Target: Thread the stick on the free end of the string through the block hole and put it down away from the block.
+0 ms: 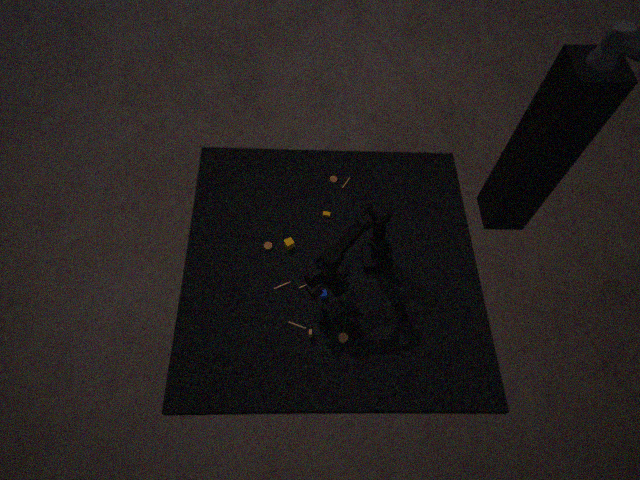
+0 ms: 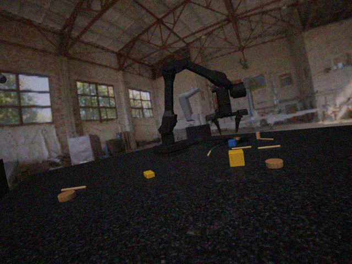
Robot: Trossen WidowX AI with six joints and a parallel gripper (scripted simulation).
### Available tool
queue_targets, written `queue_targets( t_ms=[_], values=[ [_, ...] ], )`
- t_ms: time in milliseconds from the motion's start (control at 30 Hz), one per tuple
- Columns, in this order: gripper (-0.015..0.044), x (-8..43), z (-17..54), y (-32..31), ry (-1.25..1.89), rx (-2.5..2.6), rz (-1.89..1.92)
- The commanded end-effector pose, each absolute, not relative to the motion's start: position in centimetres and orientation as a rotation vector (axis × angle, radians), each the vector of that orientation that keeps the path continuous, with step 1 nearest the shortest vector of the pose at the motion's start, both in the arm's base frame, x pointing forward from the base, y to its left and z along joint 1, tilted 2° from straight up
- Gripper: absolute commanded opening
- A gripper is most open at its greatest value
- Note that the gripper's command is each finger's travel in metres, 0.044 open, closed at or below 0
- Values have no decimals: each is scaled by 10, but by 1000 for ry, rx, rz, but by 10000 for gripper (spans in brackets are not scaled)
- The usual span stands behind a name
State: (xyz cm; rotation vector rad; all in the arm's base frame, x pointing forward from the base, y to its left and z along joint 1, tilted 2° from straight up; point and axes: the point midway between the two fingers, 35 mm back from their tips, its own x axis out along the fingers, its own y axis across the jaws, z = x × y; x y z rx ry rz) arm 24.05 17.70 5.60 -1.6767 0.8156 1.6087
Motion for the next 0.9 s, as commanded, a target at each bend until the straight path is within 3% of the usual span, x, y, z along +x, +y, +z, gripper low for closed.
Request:
queue_targets(
  t_ms=[0, 300, 600, 867],
  values=[
    [256, 241, 56, 177, 814, -1684, 1607],
    [237, 240, 56, 177, 816, -1677, 1609],
    [1, 240, 56, 177, 816, -1677, 1609],
    [0, 240, 56, 177, 816, -1677, 1609]
  ],
)
